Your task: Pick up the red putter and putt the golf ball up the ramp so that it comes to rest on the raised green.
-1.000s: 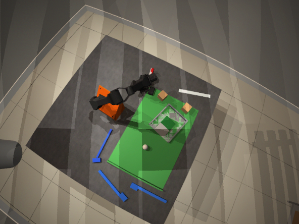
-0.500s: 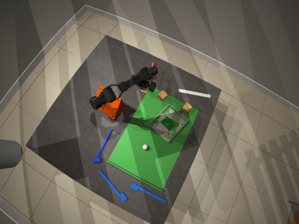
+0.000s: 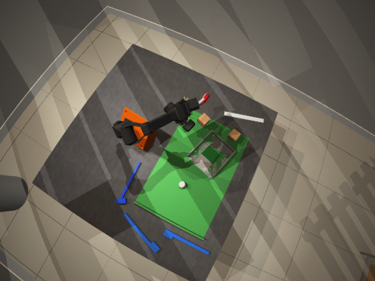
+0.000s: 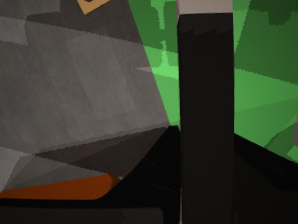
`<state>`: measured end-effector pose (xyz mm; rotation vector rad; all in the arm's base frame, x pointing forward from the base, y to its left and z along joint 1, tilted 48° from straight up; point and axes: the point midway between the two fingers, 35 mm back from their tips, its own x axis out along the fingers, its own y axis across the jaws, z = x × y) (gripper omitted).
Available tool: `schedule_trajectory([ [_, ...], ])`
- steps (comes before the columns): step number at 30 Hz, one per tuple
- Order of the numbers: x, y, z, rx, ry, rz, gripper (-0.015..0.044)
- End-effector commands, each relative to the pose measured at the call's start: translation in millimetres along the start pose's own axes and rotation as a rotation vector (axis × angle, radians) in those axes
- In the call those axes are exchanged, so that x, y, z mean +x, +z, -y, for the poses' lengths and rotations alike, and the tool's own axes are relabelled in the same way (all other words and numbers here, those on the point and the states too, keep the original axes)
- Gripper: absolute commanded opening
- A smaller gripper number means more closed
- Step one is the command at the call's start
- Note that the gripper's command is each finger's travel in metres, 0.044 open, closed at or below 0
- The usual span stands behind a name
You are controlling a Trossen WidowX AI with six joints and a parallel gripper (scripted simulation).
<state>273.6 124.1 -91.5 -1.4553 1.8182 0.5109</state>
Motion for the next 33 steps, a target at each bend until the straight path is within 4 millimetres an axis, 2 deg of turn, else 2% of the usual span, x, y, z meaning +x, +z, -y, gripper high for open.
schedule_trajectory([
  [1, -4.3, -19.1, 11.4, 0.1, 0.003, 0.006, 0.0],
  [17, -14.6, -108.3, 54.7, 0.557, -0.014, 0.013, 0.0],
  [33, -12.8, -204.0, 69.0, 1.023, -0.043, -0.005, 0.0],
])
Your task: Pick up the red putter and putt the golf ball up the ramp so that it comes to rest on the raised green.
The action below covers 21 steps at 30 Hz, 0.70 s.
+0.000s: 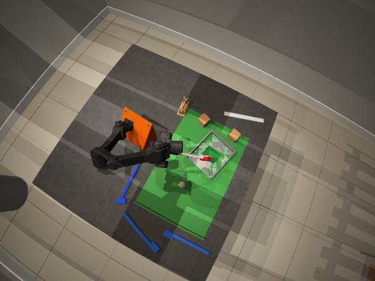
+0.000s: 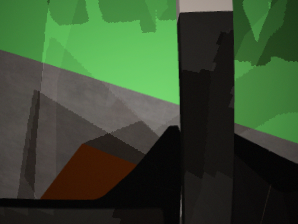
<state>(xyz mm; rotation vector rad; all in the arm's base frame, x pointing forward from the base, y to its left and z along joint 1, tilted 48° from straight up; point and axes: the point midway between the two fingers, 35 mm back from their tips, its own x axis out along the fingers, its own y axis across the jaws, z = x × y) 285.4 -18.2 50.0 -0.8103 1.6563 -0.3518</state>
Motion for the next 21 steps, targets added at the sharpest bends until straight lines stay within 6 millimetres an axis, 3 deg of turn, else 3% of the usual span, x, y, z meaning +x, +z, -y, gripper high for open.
schedule_trajectory([
  [1, 1.5, -13.9, 17.0, 0.107, -0.014, -0.004, 0.0],
  [13, 8.0, -62.8, 66.2, 0.458, -0.06, -0.02, 0.0],
  [21, 11.8, -92.9, 86.6, 0.649, -0.093, -0.03, 0.0],
])
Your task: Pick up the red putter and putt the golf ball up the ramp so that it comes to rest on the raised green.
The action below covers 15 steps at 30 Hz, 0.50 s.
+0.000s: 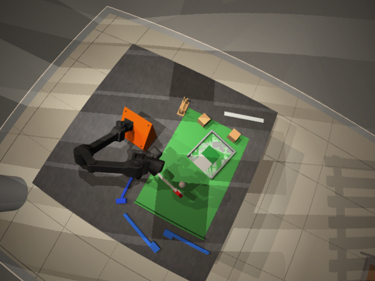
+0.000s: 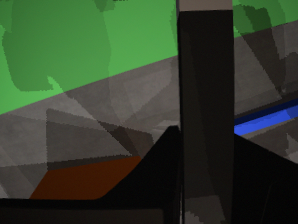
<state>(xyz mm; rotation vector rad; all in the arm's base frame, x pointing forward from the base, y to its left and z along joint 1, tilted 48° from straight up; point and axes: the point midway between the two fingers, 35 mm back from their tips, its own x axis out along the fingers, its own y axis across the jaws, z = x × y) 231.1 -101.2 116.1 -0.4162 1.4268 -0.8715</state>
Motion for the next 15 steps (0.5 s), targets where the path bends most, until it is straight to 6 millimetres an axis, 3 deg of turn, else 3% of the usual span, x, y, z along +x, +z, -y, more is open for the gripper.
schedule_trajectory([
  [1, 1.8, -4.9, 7.3, 0.046, -0.012, 0.0, 0.0],
  [6, 8.8, -4.6, 7.1, 0.046, -0.011, 0.0, 0.0],
  [15, 41.7, -5.2, 8.3, 0.047, -0.013, 0.001, 0.0],
])
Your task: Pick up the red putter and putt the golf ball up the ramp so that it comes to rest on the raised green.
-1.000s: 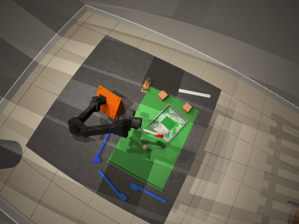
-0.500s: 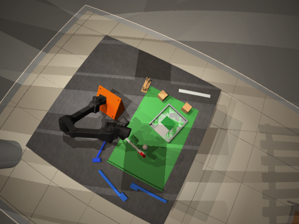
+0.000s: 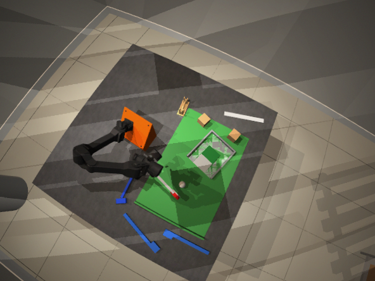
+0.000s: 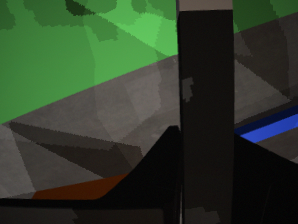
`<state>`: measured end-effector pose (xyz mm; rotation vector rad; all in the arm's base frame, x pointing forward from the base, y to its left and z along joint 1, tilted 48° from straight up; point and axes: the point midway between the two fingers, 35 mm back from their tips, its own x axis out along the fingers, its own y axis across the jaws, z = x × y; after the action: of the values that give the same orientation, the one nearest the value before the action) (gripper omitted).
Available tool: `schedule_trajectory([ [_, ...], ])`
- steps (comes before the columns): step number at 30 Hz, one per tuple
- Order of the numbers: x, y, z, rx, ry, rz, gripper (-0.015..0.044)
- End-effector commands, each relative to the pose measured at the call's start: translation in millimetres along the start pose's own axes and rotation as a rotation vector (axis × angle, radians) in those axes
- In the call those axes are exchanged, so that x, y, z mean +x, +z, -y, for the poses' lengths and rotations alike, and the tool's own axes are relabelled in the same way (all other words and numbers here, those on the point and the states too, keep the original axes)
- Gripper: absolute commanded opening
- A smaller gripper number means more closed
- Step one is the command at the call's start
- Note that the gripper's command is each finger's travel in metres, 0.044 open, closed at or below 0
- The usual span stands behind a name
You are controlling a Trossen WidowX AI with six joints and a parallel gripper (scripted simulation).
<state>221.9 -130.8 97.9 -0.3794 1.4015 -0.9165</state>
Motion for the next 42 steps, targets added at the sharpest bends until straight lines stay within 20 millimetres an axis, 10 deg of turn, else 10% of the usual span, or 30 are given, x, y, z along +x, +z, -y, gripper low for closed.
schedule_trajectory([
  [1, 7.3, -1.0, 0.1, -0.009, -0.005, 0.004, 0.0],
  [32, 33.9, 0.2, 1.3, 0.001, -0.004, 0.004, 0.0],
  [42, 36.5, -0.3, 30.4, -0.008, -0.008, 0.005, 0.0],
])
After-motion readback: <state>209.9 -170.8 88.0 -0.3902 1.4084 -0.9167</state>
